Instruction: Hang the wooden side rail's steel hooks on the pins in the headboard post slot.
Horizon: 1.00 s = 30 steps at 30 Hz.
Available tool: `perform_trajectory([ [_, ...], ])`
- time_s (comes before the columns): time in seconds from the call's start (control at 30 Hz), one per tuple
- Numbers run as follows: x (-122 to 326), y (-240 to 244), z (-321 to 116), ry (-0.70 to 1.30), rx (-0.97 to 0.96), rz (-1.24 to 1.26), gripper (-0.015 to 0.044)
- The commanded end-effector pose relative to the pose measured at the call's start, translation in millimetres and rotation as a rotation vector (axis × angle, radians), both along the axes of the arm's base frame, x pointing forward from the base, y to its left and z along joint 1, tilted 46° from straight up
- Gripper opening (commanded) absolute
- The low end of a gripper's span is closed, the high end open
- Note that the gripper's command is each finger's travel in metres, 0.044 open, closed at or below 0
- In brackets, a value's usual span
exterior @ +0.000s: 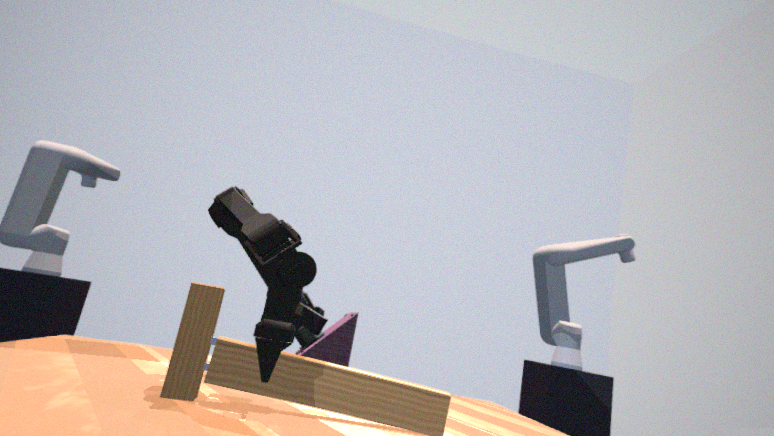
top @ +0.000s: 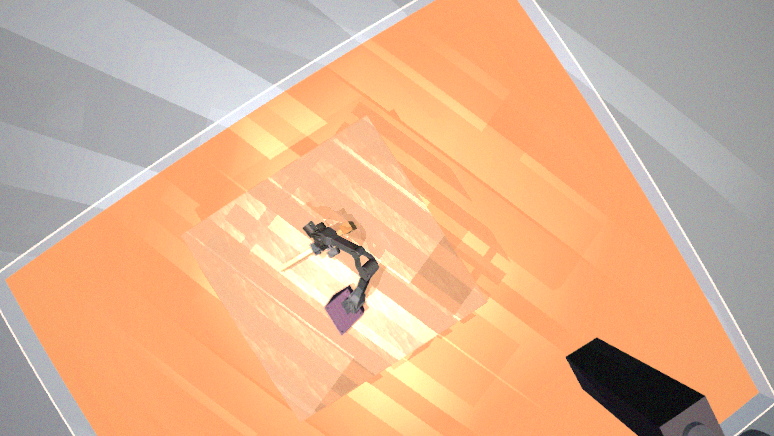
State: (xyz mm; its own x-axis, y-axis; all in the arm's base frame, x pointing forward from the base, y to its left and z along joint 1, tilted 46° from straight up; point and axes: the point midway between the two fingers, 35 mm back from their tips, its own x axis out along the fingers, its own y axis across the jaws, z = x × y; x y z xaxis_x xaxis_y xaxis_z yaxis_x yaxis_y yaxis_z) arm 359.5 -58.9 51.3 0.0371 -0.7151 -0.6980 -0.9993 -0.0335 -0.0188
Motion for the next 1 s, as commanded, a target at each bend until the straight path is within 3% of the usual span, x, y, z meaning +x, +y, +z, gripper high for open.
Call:
perform_trajectory([
  [0.0, 1.8, 2.6, 5.8, -0.016, -0.001, 0.01, 0.0],
  [0.97, 4.0, 1.1, 8.9, -0.016, -0.001, 0.01, 0.0],
])
